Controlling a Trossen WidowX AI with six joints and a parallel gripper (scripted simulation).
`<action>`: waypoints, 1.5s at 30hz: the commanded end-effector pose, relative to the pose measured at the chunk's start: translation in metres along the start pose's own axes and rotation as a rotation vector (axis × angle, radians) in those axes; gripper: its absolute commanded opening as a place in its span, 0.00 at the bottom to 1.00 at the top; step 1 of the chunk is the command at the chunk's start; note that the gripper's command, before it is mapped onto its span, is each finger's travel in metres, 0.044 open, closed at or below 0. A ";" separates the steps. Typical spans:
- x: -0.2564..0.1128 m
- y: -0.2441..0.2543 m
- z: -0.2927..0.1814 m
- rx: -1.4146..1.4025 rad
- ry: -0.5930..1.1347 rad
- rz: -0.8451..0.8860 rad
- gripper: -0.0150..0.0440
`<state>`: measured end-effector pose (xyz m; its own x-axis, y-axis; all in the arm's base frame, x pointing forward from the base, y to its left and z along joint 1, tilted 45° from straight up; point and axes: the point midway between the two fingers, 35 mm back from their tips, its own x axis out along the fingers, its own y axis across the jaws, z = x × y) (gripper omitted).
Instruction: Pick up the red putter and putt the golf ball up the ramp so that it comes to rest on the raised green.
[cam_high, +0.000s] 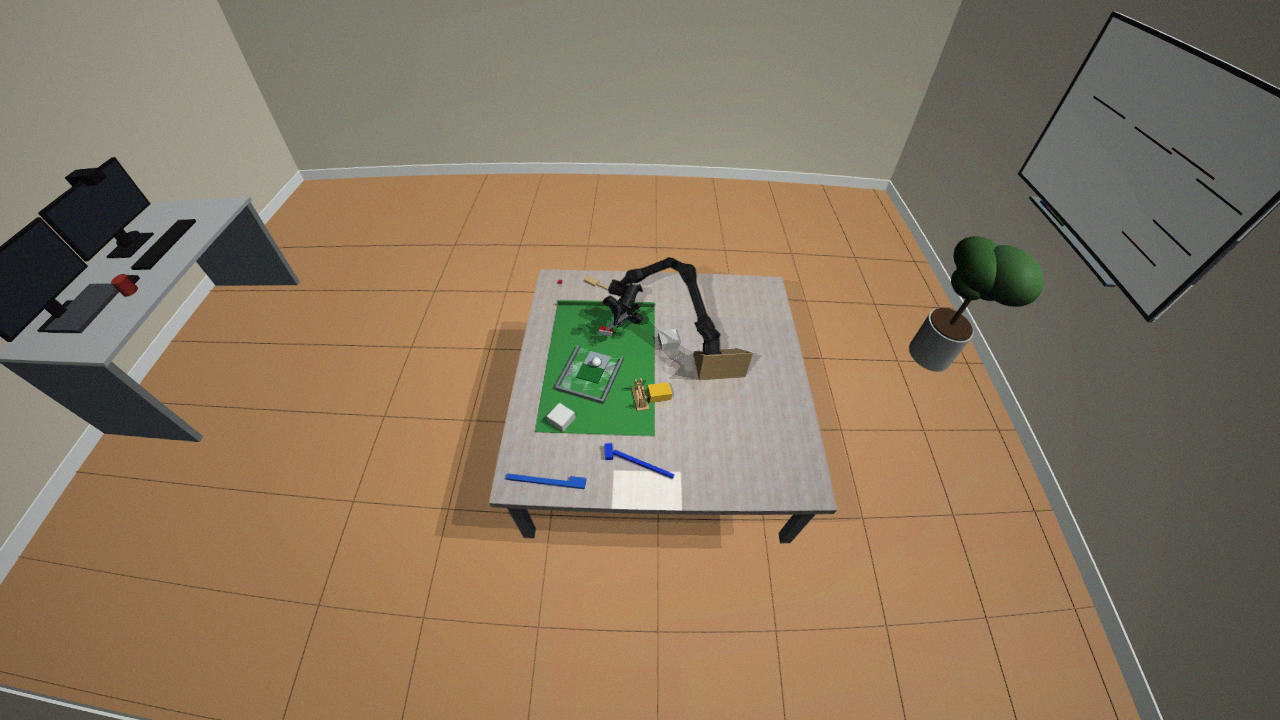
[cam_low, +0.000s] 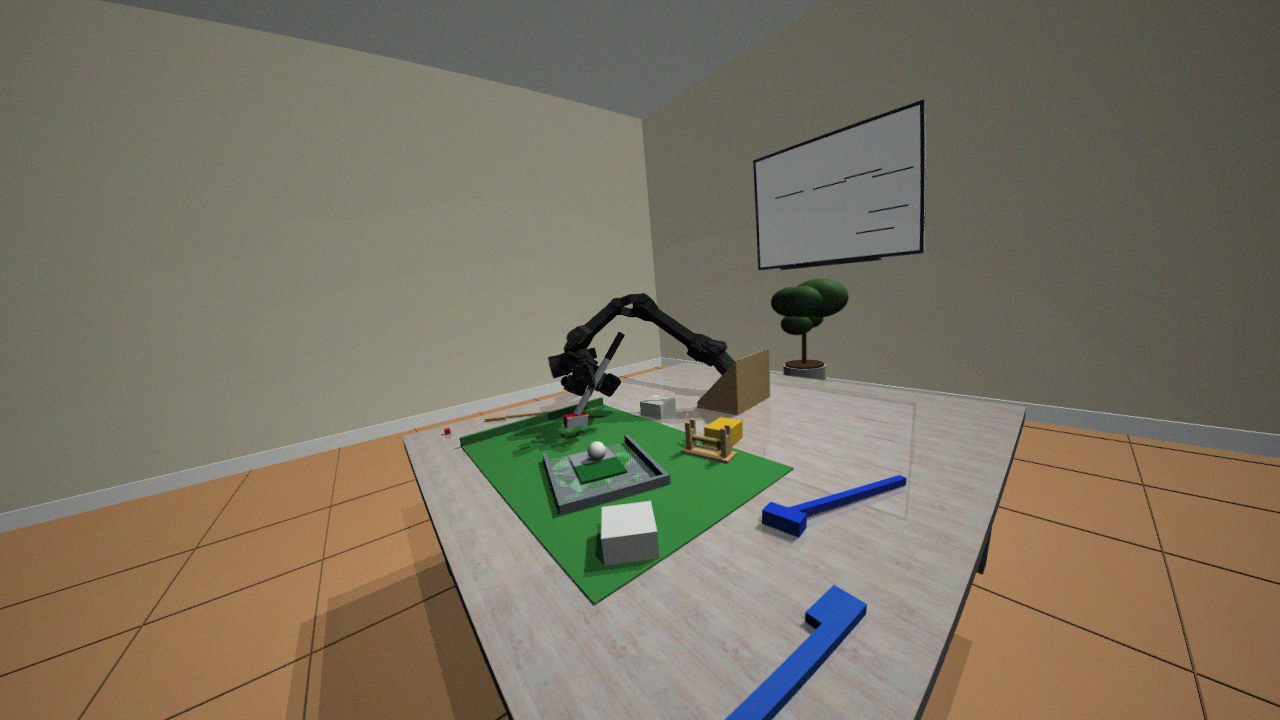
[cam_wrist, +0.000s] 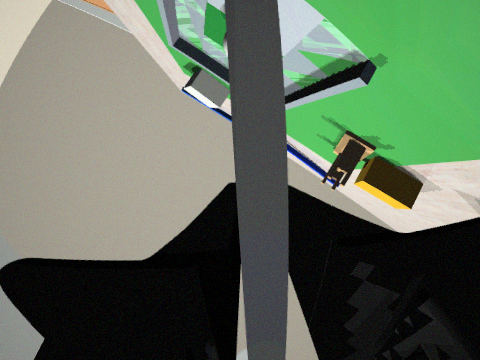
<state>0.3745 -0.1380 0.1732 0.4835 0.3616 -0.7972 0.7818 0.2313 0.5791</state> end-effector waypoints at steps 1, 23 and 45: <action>-0.008 0.016 -0.018 -0.018 -0.002 0.010 0.25; -0.004 0.010 -0.011 -0.016 0.001 0.008 0.25; -0.004 0.010 -0.011 -0.016 0.001 0.008 0.25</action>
<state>0.3755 -0.1287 0.1826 0.4876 0.3628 -0.7941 0.7756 0.2375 0.5848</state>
